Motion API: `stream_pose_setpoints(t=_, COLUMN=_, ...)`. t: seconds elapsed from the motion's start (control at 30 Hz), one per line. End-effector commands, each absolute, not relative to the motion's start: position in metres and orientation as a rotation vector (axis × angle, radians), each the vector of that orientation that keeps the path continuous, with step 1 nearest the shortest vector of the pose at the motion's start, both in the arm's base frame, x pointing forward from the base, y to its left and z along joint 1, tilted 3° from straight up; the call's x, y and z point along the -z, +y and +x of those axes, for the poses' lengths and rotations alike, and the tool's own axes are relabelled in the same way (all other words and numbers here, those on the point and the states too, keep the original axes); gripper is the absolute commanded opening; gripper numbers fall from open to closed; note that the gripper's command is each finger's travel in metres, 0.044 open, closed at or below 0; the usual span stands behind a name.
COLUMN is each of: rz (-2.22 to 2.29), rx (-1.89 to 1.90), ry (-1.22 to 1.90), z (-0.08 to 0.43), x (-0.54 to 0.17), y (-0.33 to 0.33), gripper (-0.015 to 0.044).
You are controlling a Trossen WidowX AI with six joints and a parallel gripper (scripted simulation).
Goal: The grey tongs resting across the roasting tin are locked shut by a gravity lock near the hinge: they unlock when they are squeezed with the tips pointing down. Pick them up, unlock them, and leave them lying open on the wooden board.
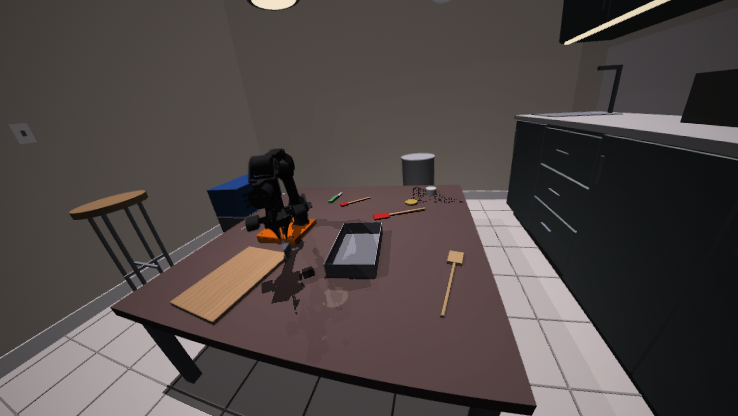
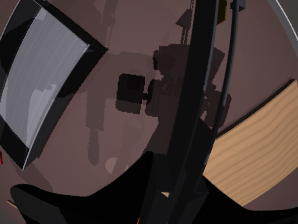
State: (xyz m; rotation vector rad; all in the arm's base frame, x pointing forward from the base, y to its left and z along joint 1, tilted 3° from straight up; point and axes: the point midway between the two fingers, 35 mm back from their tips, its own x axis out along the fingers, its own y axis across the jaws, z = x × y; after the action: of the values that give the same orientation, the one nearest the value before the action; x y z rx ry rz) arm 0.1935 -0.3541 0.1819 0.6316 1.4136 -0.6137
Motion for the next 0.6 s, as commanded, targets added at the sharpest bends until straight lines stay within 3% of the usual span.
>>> stream_pose_setpoints(t=0.0, rz=0.644, rx=0.625, ry=1.403, z=0.192, x=-0.183, y=-0.356, gripper=-0.015)
stream_pose_setpoints(t=0.57, rz=0.891, rx=0.869, ry=1.32, z=0.089, x=-0.178, y=-0.397, gripper=-0.015)
